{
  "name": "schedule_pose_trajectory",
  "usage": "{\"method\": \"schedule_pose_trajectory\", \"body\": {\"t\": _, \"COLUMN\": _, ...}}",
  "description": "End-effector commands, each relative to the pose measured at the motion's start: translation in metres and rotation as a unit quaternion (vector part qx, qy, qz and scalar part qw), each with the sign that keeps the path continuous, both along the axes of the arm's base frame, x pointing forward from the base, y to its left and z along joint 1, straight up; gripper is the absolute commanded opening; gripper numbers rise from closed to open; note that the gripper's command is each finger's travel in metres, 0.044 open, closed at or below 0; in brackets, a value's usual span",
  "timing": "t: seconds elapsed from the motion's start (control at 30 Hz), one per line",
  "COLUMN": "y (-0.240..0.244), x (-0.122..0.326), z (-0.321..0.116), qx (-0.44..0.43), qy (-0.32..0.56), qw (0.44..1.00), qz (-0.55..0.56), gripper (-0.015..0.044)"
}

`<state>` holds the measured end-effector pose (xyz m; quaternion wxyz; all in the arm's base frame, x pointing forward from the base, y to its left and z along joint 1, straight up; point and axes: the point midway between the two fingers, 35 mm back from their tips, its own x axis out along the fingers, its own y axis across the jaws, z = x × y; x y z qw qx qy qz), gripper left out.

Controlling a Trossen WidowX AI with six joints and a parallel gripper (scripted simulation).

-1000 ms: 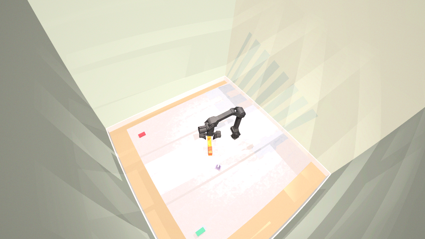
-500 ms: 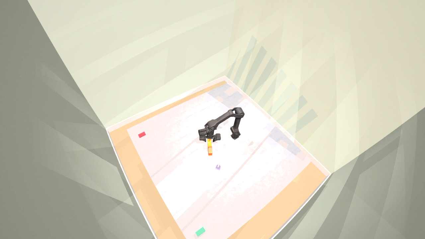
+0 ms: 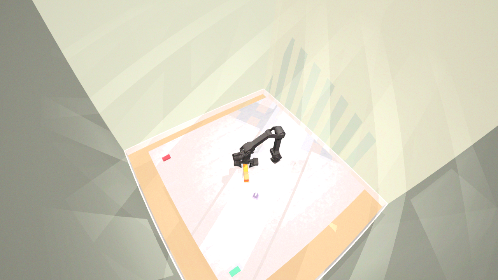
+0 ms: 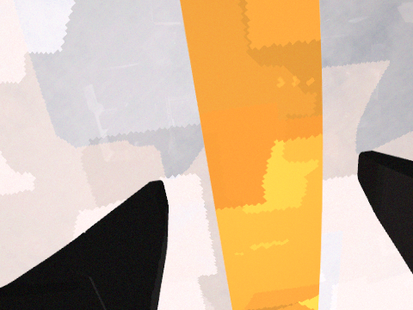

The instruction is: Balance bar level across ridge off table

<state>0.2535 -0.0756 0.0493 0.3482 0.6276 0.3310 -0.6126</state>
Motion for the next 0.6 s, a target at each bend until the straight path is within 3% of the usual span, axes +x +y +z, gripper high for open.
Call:
{"method": "schedule_pose_trajectory", "body": {"t": 0.0, "y": 0.0002, "x": -0.0002, "z": -0.0024, "qx": 0.002, "qy": 0.002, "qw": 1.000, "qz": 0.001, "gripper": 0.0315}}
{"method": "schedule_pose_trajectory", "body": {"t": 0.33, "y": 0.0002, "x": -0.0002, "z": -0.0024, "qx": 0.002, "qy": 0.002, "qw": 1.000, "qz": 0.001, "gripper": 0.0315}}
{"method": "schedule_pose_trajectory", "body": {"t": 0.57, "y": 0.0001, "x": -0.0003, "z": -0.0018, "qx": 0.001, "qy": 0.002, "qw": 1.000, "qz": 0.000, "gripper": 0.0151}}
